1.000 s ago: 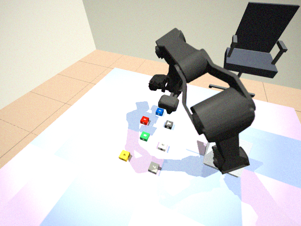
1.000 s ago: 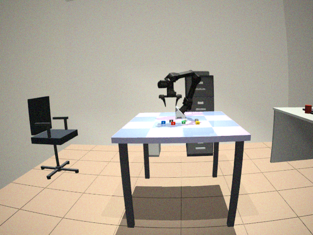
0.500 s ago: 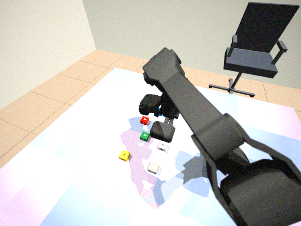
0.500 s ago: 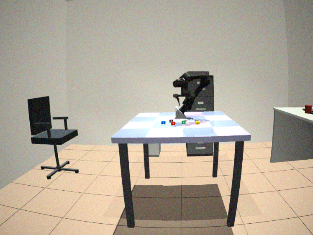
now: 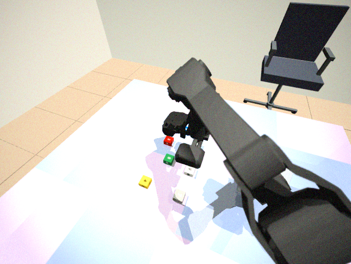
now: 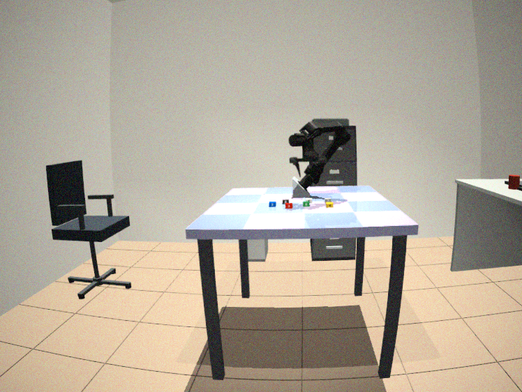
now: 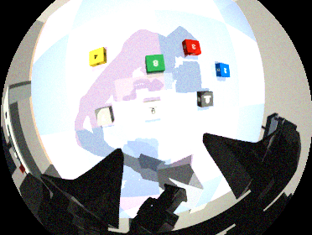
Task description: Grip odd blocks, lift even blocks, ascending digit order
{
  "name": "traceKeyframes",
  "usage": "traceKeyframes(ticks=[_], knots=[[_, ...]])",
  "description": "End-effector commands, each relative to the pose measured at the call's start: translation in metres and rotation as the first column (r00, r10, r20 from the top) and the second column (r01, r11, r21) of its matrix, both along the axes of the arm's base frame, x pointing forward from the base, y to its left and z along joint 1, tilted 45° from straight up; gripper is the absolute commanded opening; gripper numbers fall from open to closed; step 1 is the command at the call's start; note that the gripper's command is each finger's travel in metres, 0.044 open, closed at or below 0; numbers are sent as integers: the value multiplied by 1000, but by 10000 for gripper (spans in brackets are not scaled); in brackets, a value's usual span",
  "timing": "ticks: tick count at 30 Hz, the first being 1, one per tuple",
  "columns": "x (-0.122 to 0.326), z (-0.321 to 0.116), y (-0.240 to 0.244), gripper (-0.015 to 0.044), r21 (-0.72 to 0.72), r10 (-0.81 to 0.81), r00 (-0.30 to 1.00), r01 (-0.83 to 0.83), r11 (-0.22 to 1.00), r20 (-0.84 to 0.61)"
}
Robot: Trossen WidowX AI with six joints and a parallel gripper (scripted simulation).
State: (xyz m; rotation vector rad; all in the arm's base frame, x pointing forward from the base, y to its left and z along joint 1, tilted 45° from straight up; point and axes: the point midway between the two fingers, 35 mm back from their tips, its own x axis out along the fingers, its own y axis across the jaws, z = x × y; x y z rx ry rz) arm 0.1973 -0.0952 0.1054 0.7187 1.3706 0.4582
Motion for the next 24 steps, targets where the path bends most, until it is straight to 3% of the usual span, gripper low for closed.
traceKeyframes(ticks=[1,4,10,24], knots=[[0,0,2,400,7,-3,1000,3,1000,-2],[4,8,8,400,7,-10,1000,10,1000,-5],[23,69,67,400,38,-57,998,58,998,-26],[23,71,69,400,40,-58,998,59,997,-26]])
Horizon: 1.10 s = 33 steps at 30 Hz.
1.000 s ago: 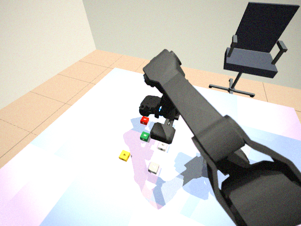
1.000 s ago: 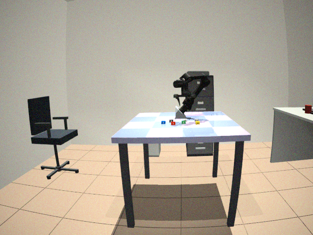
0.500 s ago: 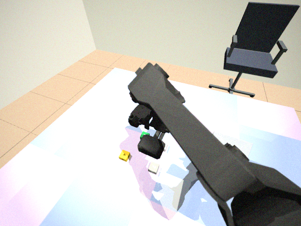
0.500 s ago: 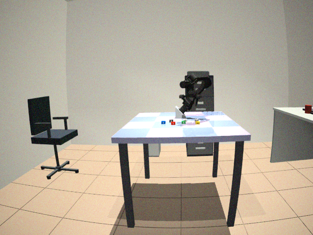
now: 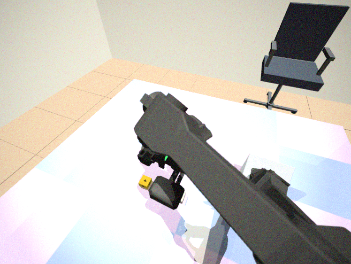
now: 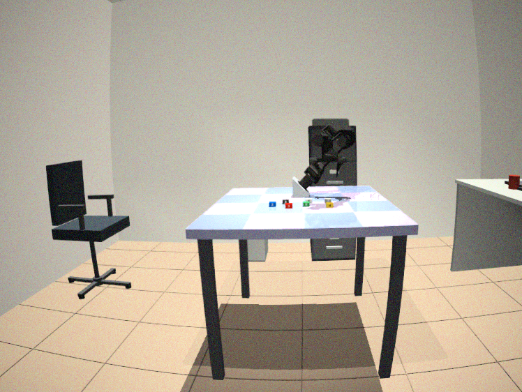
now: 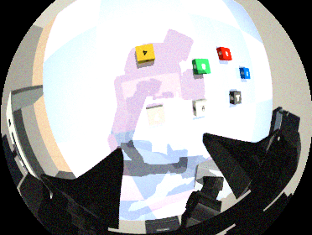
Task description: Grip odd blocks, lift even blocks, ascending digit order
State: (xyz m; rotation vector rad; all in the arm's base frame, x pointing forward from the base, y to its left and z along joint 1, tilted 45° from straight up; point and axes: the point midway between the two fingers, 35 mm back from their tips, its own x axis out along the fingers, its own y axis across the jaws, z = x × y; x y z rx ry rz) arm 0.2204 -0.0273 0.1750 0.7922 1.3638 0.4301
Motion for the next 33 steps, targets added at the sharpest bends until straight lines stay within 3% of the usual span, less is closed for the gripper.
traceKeyframes(ticks=[1,9,19,33], knots=[[0,1,2,400,6,-1,1000,1,1000,-1],[8,3,-1,400,3,3,1000,-3,1000,1],[114,2,-28,400,-26,54,998,-53,998,31],[116,2,-28,400,-27,55,998,-54,998,31]])
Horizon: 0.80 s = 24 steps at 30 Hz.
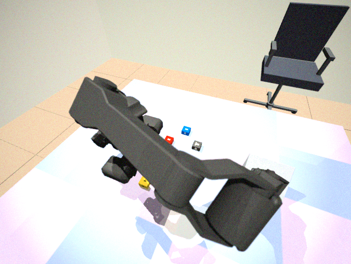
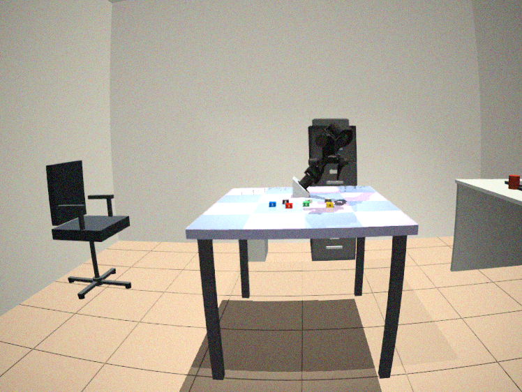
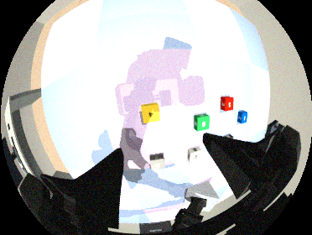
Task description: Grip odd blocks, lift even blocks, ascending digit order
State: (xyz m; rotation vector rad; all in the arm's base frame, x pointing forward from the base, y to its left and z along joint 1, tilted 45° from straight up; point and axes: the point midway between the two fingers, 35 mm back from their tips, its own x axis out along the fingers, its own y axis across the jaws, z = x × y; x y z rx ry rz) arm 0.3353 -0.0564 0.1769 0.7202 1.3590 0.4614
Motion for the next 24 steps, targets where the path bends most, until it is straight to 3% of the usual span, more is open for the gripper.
traceKeyframes(ticks=[1,8,15,24], knots=[[1,0,1,400,6,0,1000,0,1000,-3],[0,-2,-1,400,5,0,1000,0,1000,-3],[-55,-77,-64,400,1,0,1000,0,1000,-7],[-57,-79,-66,400,1,0,1000,0,1000,-6]])
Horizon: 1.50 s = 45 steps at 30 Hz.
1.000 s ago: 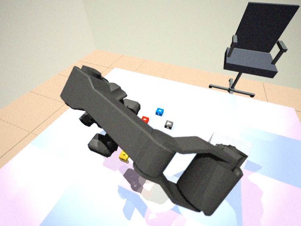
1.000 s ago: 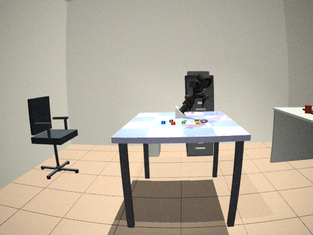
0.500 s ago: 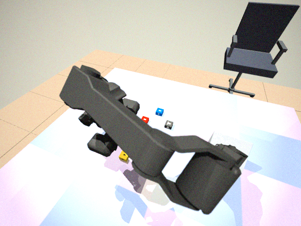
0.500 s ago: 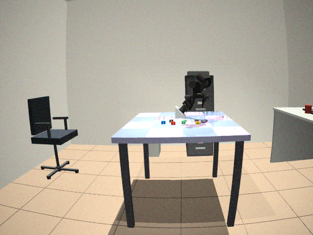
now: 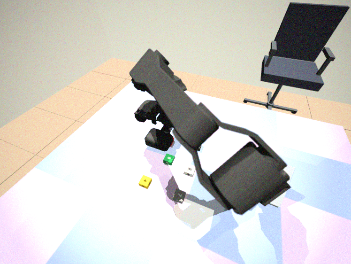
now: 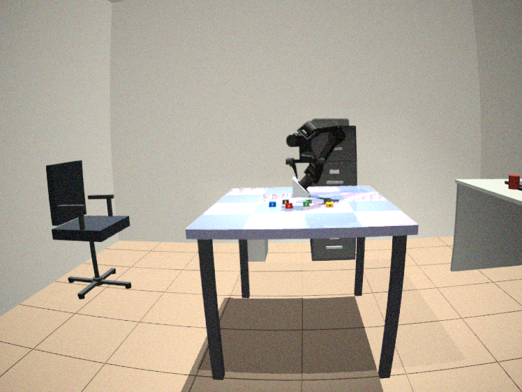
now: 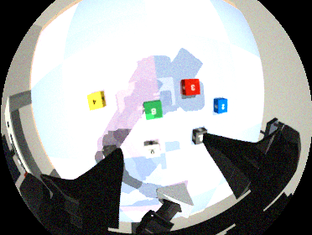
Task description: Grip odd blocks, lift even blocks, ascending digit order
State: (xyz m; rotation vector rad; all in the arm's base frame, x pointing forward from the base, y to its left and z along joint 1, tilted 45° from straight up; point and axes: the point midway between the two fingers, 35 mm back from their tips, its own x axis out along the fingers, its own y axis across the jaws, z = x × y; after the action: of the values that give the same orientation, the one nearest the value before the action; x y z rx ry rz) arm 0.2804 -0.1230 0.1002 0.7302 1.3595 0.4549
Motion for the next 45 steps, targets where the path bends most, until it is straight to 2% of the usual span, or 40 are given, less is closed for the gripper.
traceKeyframes(ticks=[1,14,23,45], knots=[[-2,-2,1,400,-2,9,1000,-9,1000,-1],[-1,-3,0,400,-2,9,1000,-9,1000,-1],[40,-54,-66,400,-7,9,1000,-9,1000,2],[39,-58,-69,400,-8,9,1000,-9,1000,2]])
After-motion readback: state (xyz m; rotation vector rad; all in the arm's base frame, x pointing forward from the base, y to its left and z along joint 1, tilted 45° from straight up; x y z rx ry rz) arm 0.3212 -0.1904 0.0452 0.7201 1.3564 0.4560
